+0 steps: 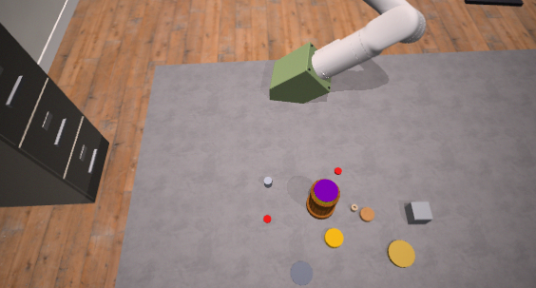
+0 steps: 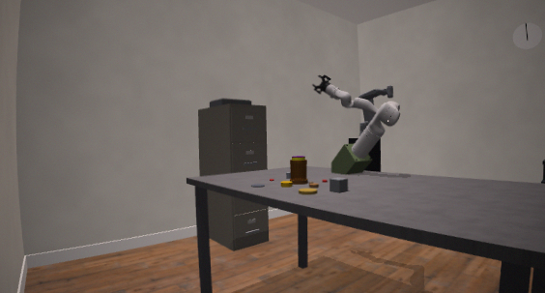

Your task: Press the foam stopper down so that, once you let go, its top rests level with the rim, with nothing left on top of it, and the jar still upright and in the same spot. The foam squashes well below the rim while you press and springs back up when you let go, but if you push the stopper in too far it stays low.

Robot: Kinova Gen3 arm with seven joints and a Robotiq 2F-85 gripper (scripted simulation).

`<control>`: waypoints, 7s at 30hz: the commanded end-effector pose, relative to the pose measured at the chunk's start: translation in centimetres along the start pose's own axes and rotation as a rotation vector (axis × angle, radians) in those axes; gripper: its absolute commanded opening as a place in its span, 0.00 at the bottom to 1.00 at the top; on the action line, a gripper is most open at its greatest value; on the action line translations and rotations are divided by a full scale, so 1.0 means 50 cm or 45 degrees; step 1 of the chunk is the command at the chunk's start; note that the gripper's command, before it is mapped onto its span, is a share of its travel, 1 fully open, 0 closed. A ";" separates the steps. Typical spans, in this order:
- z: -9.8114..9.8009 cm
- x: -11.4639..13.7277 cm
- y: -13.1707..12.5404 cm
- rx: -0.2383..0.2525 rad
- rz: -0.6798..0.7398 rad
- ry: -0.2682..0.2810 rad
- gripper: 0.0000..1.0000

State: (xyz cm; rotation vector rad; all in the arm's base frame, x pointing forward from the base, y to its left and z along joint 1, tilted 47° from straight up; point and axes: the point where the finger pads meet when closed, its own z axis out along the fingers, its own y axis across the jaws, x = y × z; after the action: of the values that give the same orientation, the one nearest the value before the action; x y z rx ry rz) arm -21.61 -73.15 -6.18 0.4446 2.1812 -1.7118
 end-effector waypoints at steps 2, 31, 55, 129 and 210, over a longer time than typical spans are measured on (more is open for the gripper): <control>0.006 -0.023 0.006 -0.021 0.006 -0.023 0.00; -0.079 -0.756 0.339 -0.807 -0.173 -0.805 0.00; -0.604 -1.203 0.621 -1.626 -0.588 -1.410 0.00; -0.946 -1.281 0.685 -1.981 -0.849 -1.597 0.00; -1.217 -1.243 0.675 -2.322 -1.181 -1.729 0.00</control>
State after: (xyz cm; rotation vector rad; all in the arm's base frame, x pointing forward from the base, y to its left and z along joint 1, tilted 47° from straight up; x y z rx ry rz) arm 44.88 -9.01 5.14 -1.6819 1.6762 0.4914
